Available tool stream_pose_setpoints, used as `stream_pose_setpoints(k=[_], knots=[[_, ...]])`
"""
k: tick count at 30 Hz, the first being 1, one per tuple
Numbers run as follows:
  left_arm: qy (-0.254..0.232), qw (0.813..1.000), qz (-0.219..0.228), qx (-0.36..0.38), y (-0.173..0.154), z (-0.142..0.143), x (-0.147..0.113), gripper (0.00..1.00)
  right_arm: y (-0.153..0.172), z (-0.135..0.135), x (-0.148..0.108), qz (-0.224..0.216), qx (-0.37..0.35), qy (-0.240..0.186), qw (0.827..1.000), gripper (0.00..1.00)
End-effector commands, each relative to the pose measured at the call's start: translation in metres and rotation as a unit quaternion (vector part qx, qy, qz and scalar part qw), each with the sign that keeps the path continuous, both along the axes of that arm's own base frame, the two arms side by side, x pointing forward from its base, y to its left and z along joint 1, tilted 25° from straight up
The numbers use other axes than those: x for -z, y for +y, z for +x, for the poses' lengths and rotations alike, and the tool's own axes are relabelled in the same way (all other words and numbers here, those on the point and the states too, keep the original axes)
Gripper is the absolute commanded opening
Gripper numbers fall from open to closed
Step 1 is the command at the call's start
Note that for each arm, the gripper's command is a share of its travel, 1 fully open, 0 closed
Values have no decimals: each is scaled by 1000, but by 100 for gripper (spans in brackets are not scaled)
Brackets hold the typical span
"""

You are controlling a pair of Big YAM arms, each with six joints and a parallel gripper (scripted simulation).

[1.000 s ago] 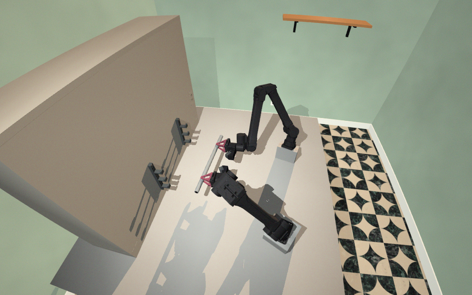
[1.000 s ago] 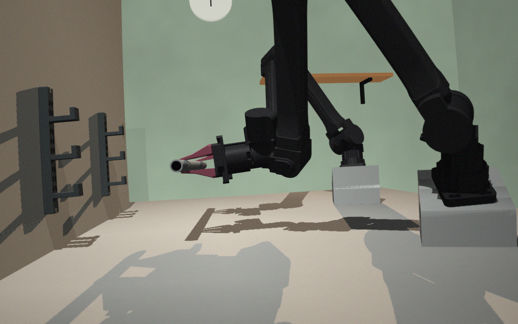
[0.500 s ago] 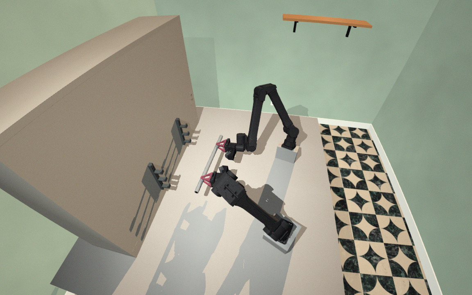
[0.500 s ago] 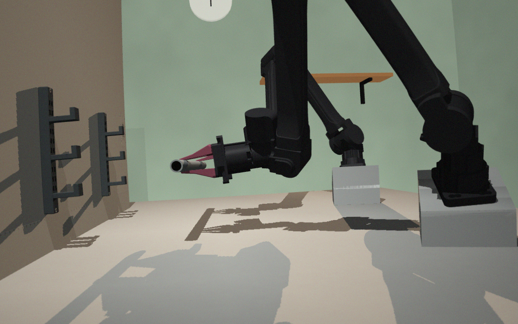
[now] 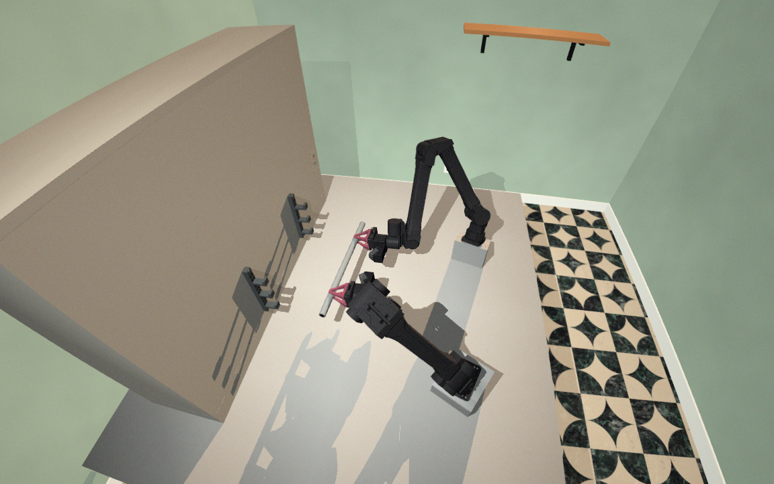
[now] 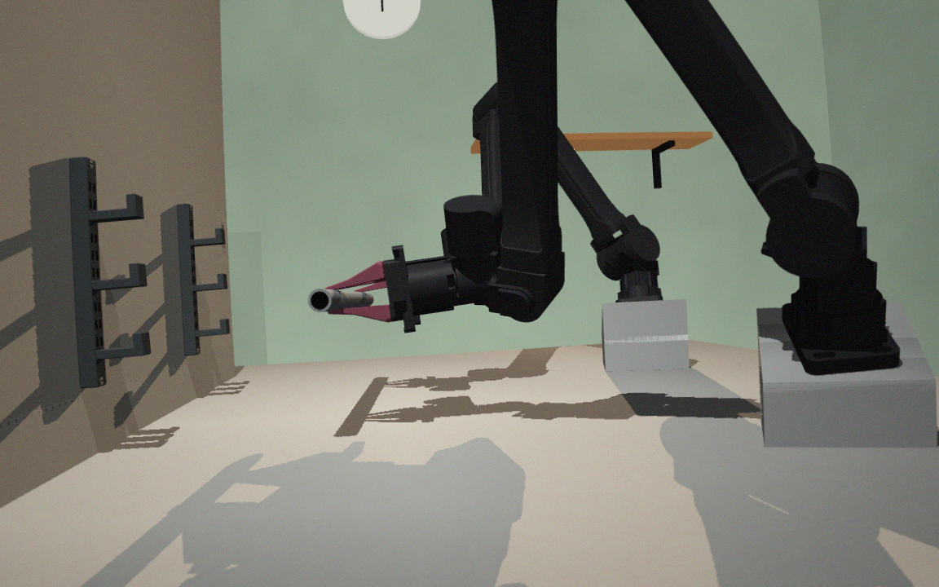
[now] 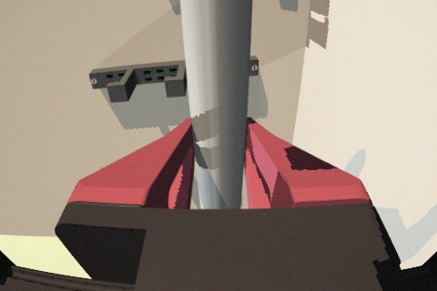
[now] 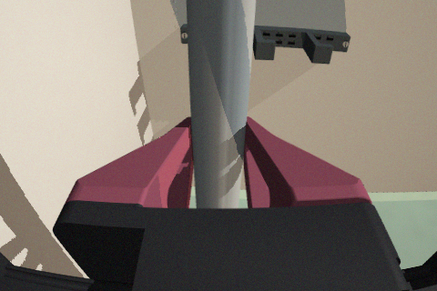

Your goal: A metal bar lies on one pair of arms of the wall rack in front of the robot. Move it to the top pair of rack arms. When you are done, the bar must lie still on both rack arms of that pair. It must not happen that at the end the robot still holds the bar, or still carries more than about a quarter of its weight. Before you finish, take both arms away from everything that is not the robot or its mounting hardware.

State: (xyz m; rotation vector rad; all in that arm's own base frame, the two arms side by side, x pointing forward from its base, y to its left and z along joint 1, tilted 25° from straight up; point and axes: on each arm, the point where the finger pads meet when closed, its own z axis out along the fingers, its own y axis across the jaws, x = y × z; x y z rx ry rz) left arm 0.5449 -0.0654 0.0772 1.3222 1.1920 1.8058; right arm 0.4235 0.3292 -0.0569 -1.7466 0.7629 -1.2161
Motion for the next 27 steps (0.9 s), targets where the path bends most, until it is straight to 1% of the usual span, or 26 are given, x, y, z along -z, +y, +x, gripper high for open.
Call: stream_pose_setpoints(k=[1, 27], knots=[[-74, 997, -8, 5, -21, -66, -31, 0, 35, -2, -18, 18, -29, -28, 999, 0], [-74, 997, -8, 5, -23, -67, -27, 0, 37, -3, -18, 18, -29, -28, 999, 0]])
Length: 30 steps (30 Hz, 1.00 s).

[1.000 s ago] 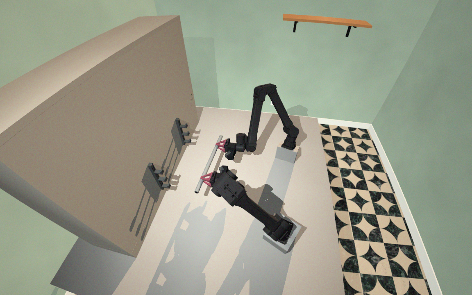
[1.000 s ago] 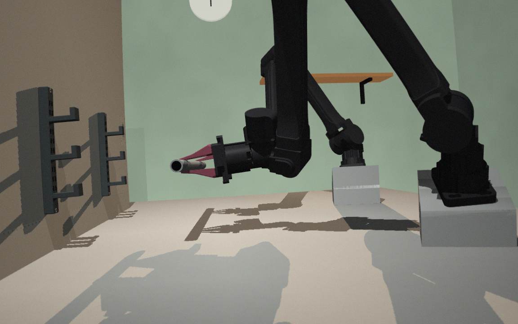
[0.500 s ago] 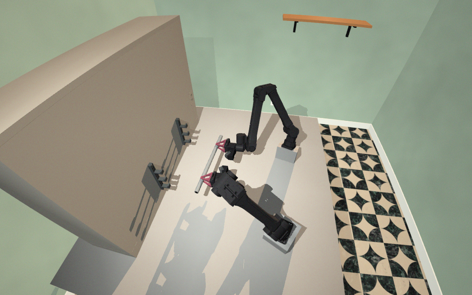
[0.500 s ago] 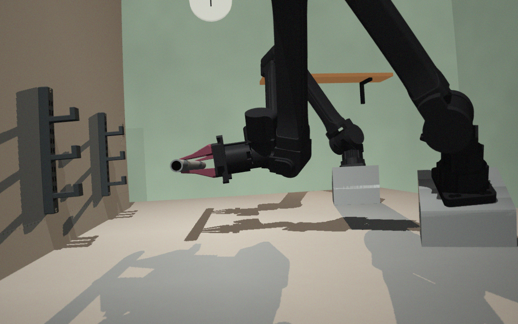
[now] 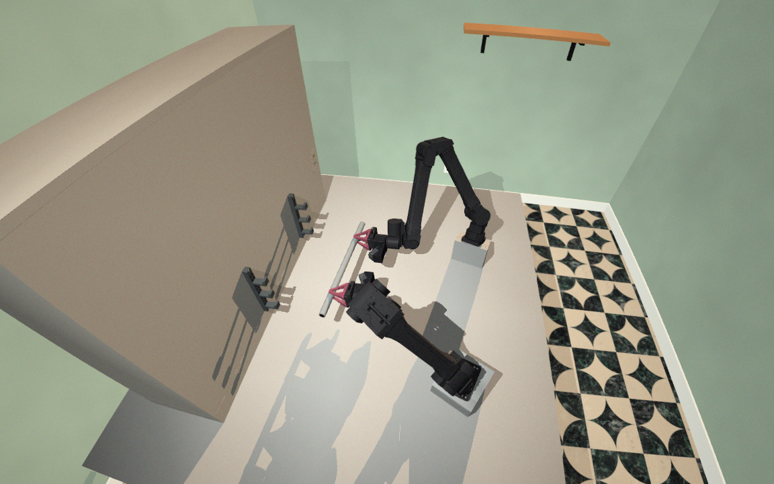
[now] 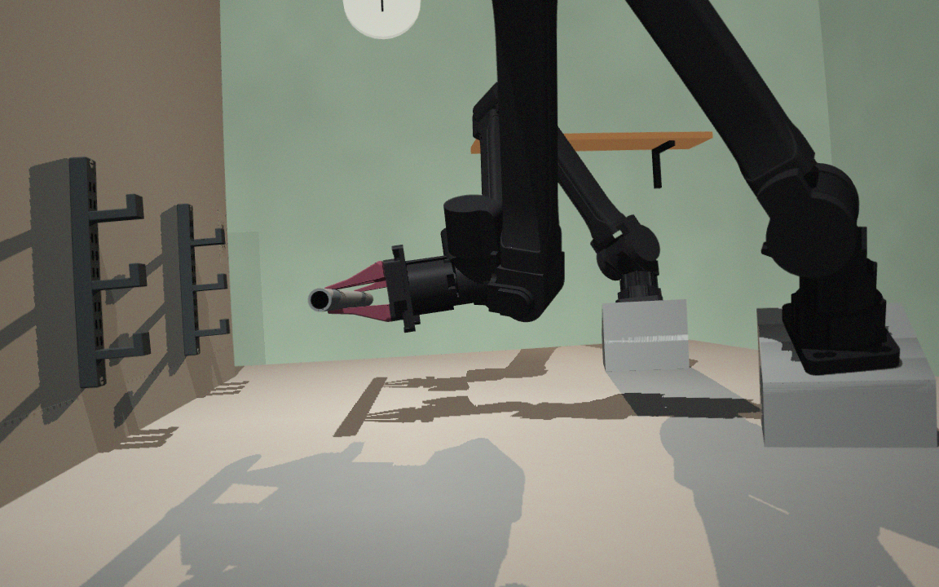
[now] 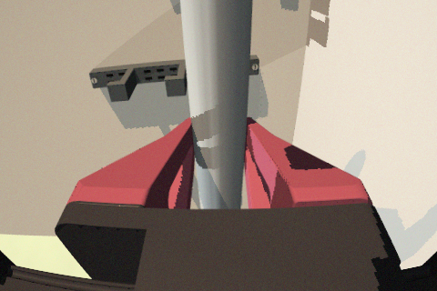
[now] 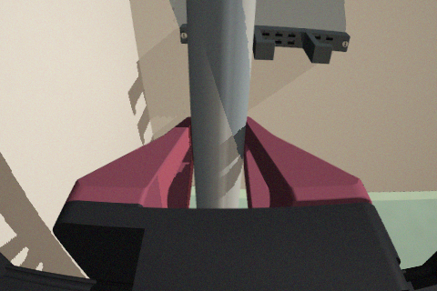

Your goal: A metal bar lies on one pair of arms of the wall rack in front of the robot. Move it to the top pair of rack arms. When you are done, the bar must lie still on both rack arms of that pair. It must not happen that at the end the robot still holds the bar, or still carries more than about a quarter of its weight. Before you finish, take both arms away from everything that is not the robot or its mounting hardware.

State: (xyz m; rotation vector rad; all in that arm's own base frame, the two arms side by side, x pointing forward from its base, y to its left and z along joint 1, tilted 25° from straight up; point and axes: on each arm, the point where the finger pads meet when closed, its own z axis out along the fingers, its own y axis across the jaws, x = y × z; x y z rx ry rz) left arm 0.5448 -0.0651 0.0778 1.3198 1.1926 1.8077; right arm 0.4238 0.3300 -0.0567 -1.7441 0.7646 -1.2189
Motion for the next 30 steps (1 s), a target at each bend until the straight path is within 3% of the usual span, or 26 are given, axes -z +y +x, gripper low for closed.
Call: stream_pose_setpoints(k=[1, 18, 30], knots=[[-73, 997, -7, 6, -23, -67, -26, 0, 36, -3, -17, 17, -31, -27, 999, 0], [-73, 997, -7, 6, -24, -67, -23, 0, 37, -3, -17, 17, -31, -27, 999, 0], [-73, 997, -7, 6, -27, -65, -30, 0, 46, -5, -35, 17, -31, -27, 999, 0]])
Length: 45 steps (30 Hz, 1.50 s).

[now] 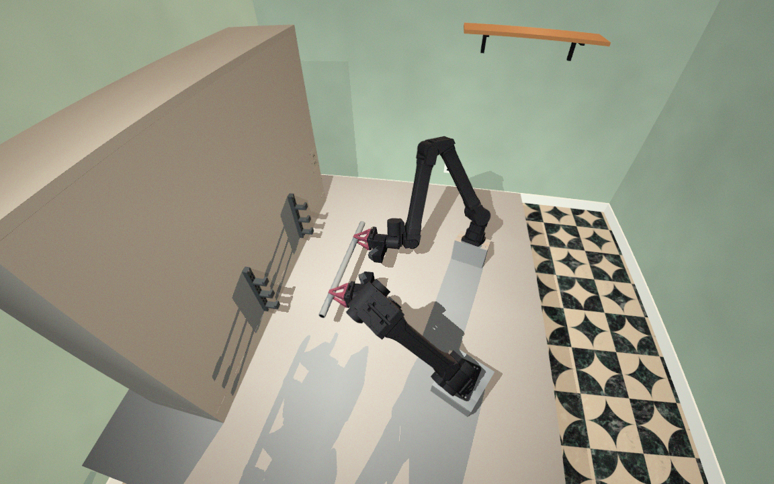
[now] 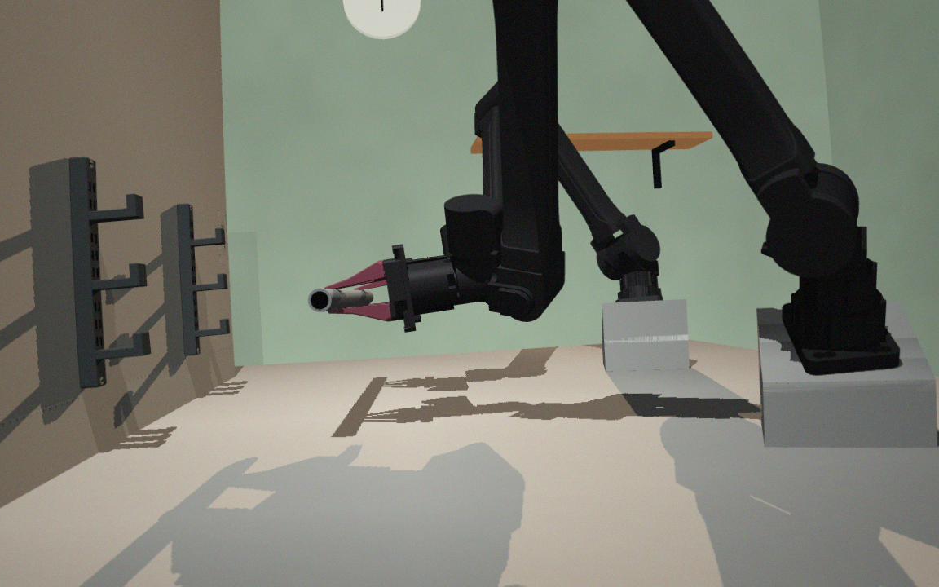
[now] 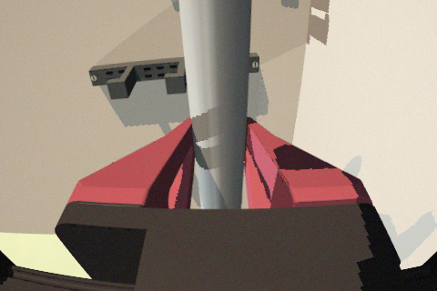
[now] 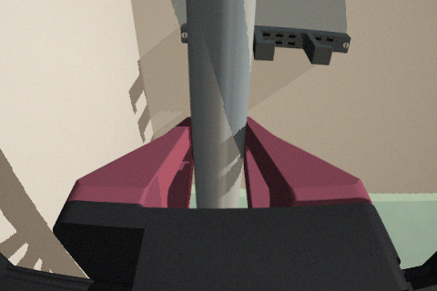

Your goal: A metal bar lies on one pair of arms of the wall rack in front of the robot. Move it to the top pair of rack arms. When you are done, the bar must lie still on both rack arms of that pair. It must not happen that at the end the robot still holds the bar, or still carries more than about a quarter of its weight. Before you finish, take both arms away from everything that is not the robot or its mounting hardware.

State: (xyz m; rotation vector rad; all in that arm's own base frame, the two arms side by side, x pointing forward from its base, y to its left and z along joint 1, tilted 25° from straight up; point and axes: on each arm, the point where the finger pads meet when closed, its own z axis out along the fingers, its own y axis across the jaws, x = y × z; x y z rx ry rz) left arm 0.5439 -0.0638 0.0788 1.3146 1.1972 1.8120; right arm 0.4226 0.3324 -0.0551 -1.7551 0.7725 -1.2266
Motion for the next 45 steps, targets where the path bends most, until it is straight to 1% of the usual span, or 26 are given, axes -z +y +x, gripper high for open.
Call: stream_pose_setpoints(k=[1, 5, 20, 22, 31, 33, 36, 37, 39, 40, 45], knots=[[-72, 997, -7, 9, -28, -64, -30, 0, 45, -3, -35, 22, -36, -30, 999, 0], [-72, 997, -7, 9, -29, -64, -31, 0, 46, -4, -38, 22, -36, -30, 999, 0], [-72, 997, -7, 9, -39, -43, -66, 0, 60, -5, -71, 22, -36, -30, 999, 0], [-72, 997, -7, 9, -39, -43, -66, 0, 60, -5, -71, 22, -36, -30, 999, 0], [-72, 997, -7, 9, -41, -36, -76, 0, 67, -6, -91, 22, -36, -30, 999, 0], [-72, 997, -7, 9, -49, -46, -87, 0, 68, -6, -95, 22, -36, -30, 999, 0], [-72, 997, -7, 9, -66, -58, -112, 0, 71, -7, -102, 22, -36, -30, 999, 0], [-72, 997, -7, 9, -72, -59, -122, 0, 71, -7, -104, 22, -36, -30, 999, 0], [-72, 997, -7, 9, -72, -59, -122, 0, 71, -7, -104, 22, -36, -30, 999, 0], [-72, 997, -7, 9, -82, -58, -137, 0, 71, -7, -105, 22, -36, -30, 999, 0], [-72, 997, -7, 9, -72, -44, -126, 0, 71, -5, -110, 22, -36, -30, 999, 0]])
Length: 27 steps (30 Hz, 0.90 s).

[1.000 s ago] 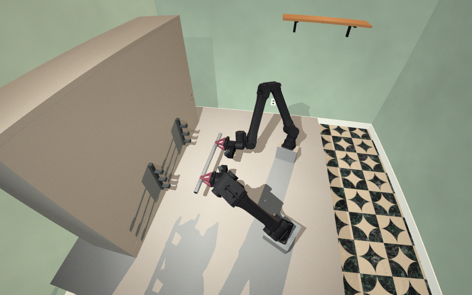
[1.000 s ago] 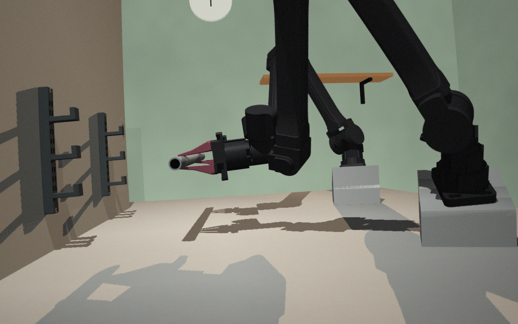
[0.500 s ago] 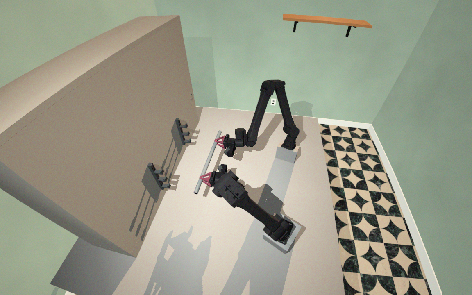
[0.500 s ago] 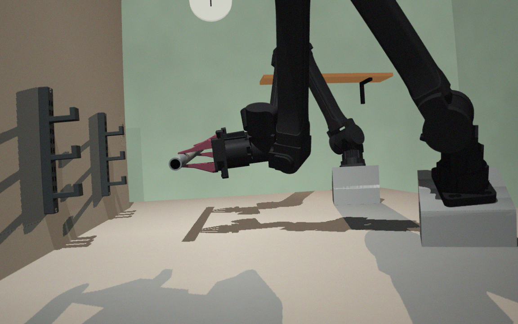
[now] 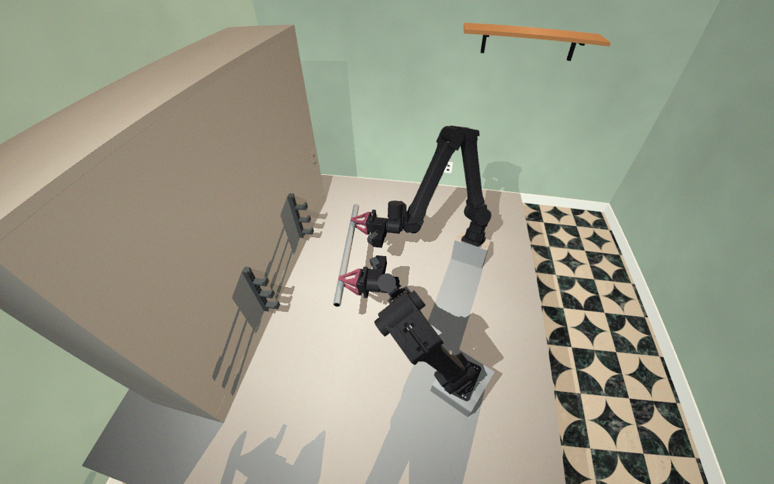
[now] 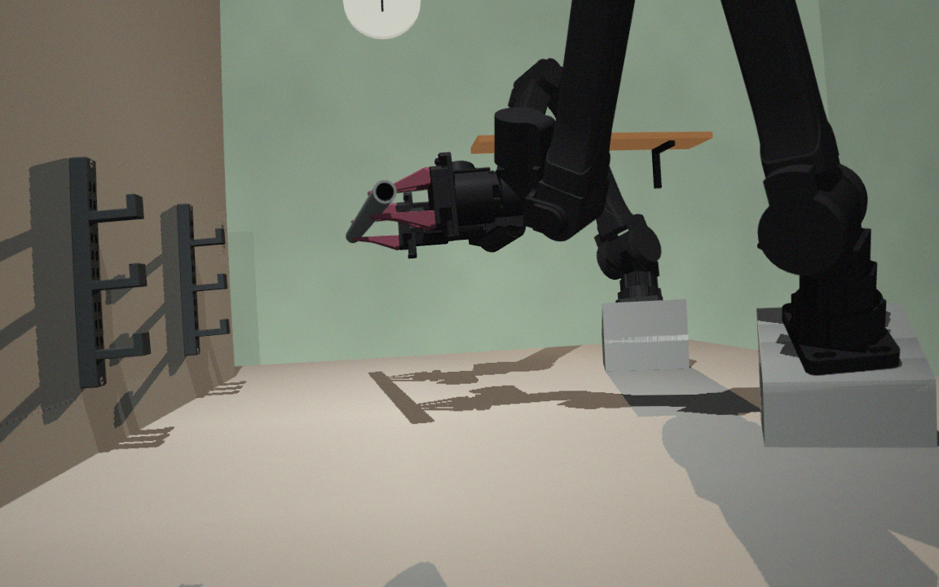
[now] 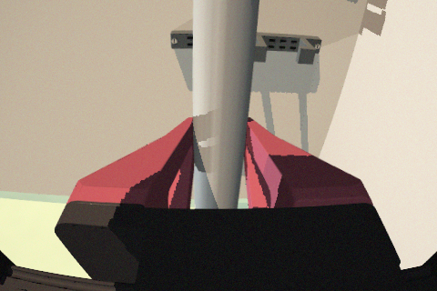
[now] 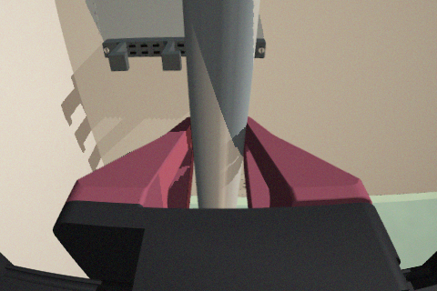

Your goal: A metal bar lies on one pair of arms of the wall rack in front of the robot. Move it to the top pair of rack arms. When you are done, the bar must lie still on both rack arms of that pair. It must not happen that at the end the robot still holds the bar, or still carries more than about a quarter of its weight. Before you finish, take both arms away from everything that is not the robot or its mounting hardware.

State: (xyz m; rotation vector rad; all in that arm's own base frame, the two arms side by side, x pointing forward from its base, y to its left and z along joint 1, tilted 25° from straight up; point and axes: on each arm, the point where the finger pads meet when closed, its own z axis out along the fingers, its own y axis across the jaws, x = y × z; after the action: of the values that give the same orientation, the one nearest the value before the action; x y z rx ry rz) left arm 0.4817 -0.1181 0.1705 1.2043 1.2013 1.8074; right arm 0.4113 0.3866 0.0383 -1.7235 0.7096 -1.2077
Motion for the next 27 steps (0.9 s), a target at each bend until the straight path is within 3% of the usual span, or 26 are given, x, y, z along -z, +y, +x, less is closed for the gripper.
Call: stream_pose_setpoints(k=[1, 11, 27], knots=[[-35, 999, 20, 11, -16, 21, -32, 0, 17, 6, -18, 13, -9, -12, 1000, 0], [-35, 999, 20, 11, -1, 43, -13, 0, 16, 9, -26, 13, -9, -12, 1000, 0], [-35, 999, 20, 11, -15, 49, -42, 0, 24, 7, -50, 13, -9, -12, 1000, 0]])
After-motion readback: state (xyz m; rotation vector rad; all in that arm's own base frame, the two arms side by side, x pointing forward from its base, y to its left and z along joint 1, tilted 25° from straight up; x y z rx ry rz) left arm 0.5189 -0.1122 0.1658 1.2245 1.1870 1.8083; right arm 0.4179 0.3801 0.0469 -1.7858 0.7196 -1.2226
